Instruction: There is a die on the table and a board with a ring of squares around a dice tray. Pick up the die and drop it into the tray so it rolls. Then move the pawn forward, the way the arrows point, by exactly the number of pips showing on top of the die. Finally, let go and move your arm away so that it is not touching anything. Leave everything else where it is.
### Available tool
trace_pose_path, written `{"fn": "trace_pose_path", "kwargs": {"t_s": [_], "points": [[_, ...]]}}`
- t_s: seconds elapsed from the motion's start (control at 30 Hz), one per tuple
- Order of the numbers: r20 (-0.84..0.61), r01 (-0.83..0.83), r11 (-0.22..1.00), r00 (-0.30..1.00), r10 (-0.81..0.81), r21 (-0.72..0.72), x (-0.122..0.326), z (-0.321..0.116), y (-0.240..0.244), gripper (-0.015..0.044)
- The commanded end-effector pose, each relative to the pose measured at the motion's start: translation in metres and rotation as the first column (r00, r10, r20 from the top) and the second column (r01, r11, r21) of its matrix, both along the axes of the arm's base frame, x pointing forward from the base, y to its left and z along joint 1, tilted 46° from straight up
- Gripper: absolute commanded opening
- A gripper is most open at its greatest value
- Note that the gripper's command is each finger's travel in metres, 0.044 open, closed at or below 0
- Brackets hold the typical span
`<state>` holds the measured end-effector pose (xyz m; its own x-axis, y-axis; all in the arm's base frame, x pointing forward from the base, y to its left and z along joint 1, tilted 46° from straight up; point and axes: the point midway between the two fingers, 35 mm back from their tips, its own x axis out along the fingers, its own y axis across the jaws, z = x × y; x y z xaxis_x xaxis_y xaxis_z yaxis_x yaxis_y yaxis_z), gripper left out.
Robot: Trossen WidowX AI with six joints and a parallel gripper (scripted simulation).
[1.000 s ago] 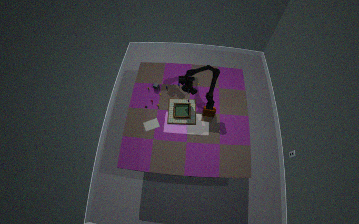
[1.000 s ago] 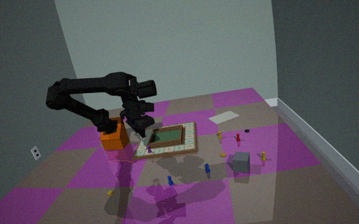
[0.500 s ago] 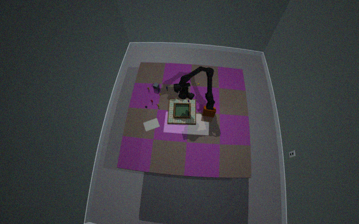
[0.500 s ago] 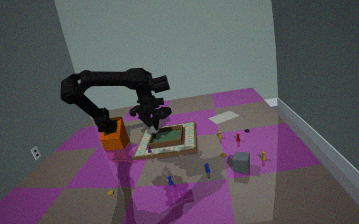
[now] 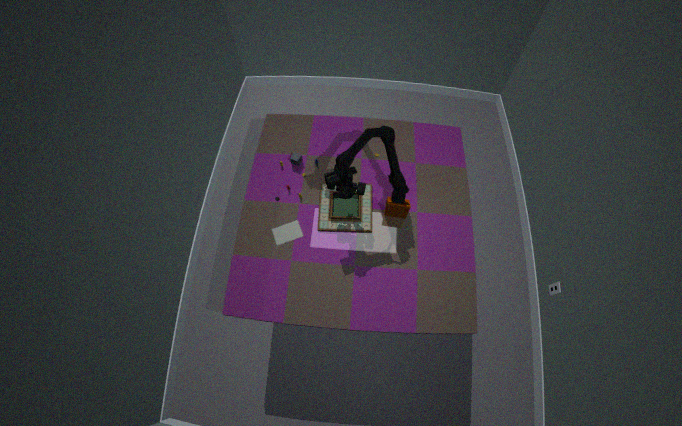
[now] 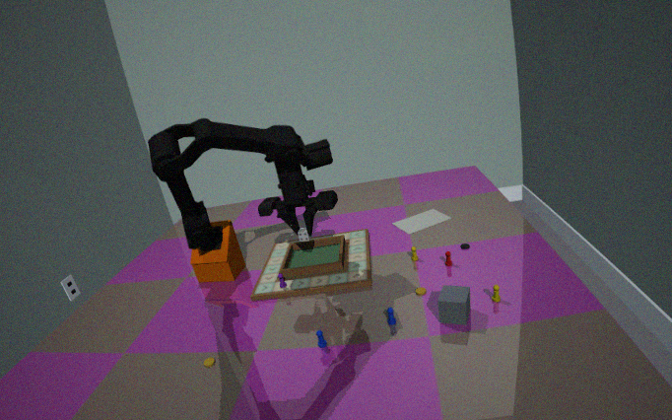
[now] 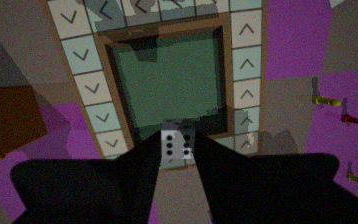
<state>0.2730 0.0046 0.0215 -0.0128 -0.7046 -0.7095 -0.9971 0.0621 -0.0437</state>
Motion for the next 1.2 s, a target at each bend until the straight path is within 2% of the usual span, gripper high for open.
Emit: {"fn": "trace_pose_path", "kwargs": {"t_s": [0.0,0.27,0.5,0.73,1.17], "points": [[-0.069,-0.072,0.997,0.995,0.071,-0.006,0.0,-0.019,0.012,0.0],[-0.098,-0.088,0.996,0.991,0.088,0.011,-0.001,-0.026,0.015,0.0],[-0.147,-0.018,0.975,0.988,0.051,0.221,-0.008,-0.032,0.009,0.0],[-0.155,0.019,0.901,0.986,0.054,0.434,-0.011,-0.036,0.008,0.0],[-0.035,-0.046,0.671,0.994,0.106,0.74,-0.009,-0.036,0.008,0.0]]}}
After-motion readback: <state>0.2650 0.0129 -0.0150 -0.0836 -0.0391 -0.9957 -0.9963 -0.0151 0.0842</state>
